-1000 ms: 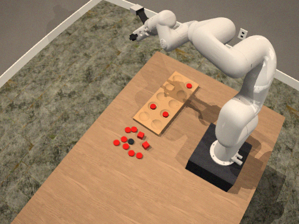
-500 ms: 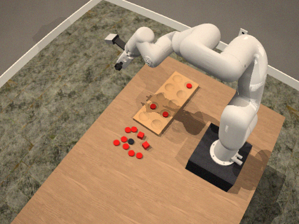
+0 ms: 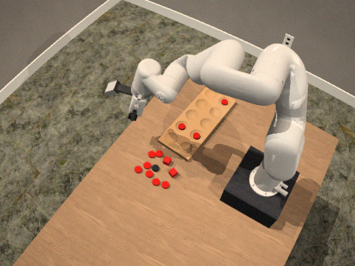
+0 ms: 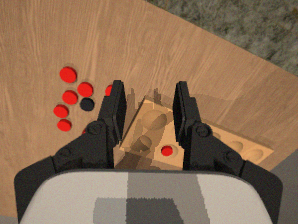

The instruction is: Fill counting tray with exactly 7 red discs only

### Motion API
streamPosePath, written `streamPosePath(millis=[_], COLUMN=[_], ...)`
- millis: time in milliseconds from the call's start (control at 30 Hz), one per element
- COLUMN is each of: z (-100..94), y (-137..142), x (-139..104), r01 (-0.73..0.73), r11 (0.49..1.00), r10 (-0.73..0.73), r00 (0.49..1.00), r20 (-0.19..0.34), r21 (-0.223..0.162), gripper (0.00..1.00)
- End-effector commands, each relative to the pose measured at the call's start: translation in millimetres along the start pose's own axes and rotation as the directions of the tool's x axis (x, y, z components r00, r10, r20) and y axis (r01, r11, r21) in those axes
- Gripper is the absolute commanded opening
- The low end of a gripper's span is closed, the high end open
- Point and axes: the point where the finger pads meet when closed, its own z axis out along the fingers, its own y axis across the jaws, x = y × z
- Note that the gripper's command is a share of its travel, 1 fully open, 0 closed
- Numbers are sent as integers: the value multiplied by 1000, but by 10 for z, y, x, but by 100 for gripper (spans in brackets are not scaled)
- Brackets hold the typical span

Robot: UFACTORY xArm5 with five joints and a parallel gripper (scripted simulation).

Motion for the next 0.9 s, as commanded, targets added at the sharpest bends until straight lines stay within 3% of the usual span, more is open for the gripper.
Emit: streamPosePath(millis=[0,367,667,867], z=[141,441,499,1054], y=[-397,-1390,-1476,-1508], x=[-66,-494,-551,-695], r01=[97,354,375,375], r11=[995,922,912,912], r10=[-99,-380,-405,-405], r00=[993,903,889,889], r20=[57,202,214,214], r21=[37,156,168,168], gripper=[47,47,47,47])
